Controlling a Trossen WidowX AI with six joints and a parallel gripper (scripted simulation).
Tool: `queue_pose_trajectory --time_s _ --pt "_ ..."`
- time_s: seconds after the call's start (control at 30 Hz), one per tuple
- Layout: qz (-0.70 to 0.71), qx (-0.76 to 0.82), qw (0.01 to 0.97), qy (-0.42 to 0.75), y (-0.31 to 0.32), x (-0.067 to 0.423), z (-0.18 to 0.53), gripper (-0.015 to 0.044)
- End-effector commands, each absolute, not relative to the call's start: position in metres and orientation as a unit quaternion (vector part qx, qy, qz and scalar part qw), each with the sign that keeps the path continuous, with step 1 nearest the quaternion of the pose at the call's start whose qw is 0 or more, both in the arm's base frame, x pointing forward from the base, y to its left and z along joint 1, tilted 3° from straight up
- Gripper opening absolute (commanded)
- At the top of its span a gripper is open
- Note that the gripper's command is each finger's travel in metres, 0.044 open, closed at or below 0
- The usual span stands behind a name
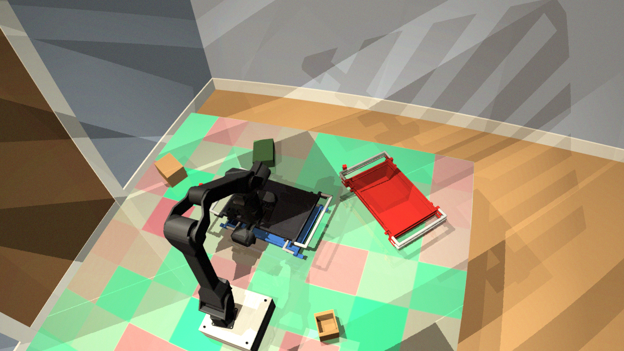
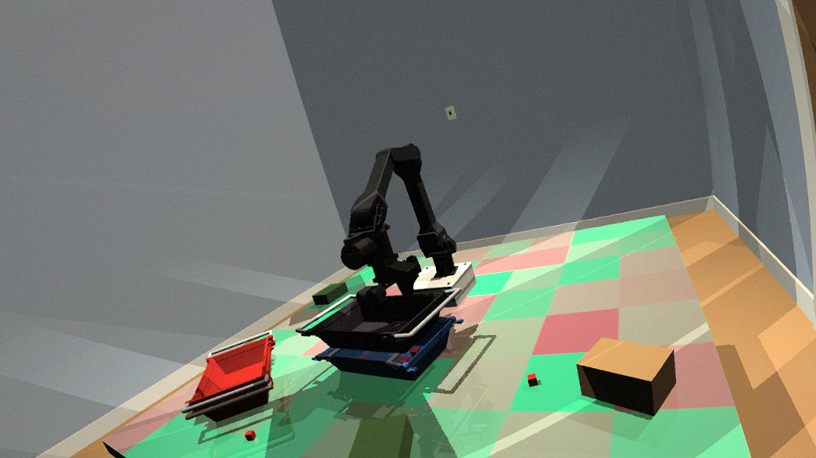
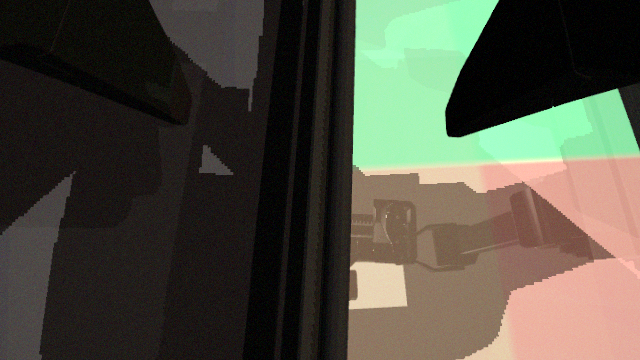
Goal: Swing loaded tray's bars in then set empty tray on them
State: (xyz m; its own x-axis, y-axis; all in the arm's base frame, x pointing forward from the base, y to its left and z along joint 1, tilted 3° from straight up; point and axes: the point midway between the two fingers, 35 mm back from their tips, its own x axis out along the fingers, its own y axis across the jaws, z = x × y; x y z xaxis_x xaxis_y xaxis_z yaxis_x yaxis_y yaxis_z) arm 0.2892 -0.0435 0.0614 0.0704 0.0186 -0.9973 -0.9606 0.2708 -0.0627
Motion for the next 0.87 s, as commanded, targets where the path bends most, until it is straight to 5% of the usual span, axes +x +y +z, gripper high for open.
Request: queue_pose_trajectory --time_s 0.0,0.83 --pt "0.417 -0.437 0.587 0.539 -0.043 0.289 0.061 0.0440" --pt "0.417 -0.434 0.588 0.540 -0.046 0.282 0.171 0.0440"
